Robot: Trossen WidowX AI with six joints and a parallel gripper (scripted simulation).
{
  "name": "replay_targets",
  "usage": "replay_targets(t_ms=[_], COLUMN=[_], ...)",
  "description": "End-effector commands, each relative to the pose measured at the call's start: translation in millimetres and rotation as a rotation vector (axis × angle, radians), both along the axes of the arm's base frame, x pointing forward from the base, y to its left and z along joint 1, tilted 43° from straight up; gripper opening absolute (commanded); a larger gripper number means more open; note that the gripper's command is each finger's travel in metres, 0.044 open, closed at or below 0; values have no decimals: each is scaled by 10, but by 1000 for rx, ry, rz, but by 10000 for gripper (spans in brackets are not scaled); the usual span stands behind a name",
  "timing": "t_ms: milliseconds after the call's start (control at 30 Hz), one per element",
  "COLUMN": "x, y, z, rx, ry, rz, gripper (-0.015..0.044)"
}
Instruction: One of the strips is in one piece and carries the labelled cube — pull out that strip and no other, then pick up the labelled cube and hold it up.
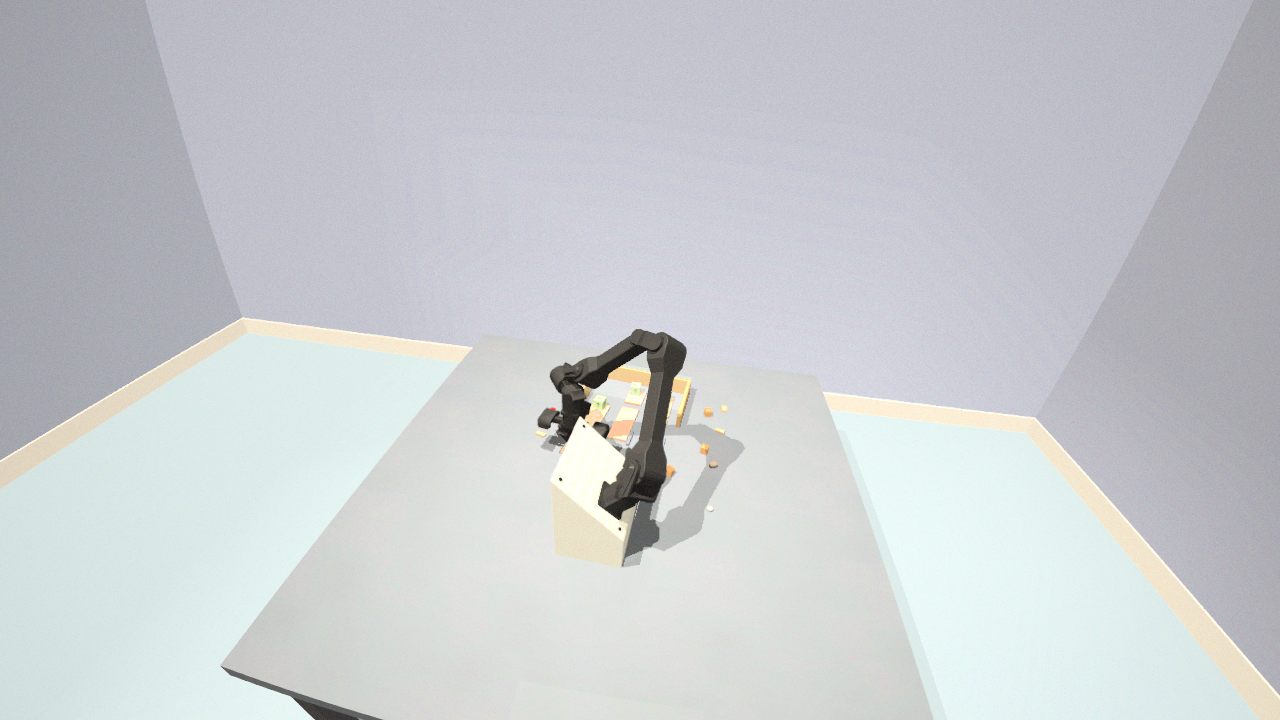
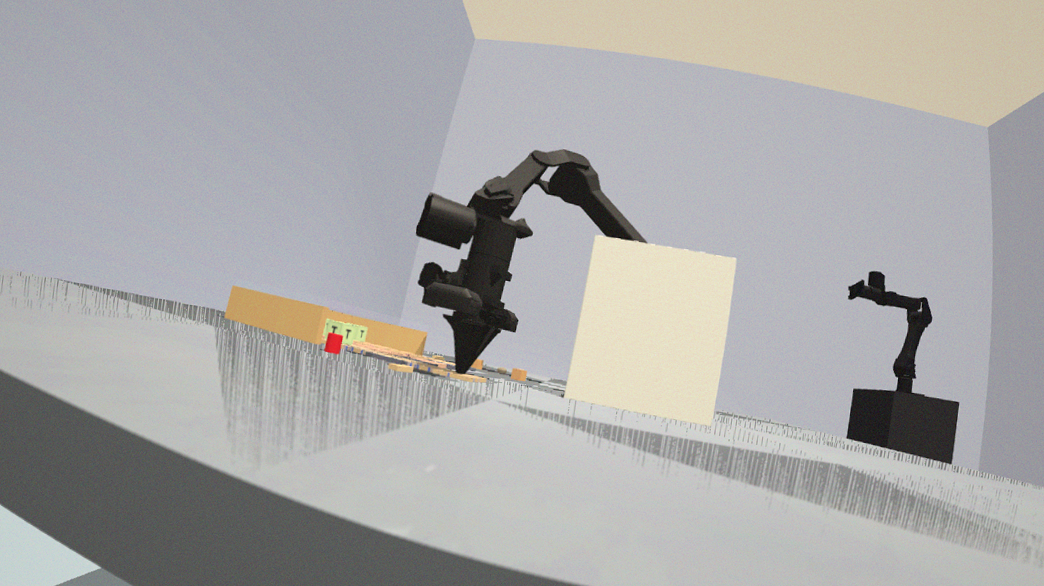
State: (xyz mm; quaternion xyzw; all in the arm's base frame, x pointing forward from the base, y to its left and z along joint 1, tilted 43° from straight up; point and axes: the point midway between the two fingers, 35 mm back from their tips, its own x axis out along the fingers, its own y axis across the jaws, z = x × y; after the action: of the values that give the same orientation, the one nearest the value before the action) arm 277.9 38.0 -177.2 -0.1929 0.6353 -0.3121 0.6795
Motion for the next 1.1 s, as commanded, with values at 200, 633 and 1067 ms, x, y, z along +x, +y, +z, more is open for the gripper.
replay_targets(t_ms=[200, 633, 1067], x=[-221, -414, -603], y=[-34, -8, 17], z=[-37, -53, -67], rx=[0, 1, 1], ry=[24, 25, 26], rz=[-17, -16, -16], gripper=[0, 0, 0])
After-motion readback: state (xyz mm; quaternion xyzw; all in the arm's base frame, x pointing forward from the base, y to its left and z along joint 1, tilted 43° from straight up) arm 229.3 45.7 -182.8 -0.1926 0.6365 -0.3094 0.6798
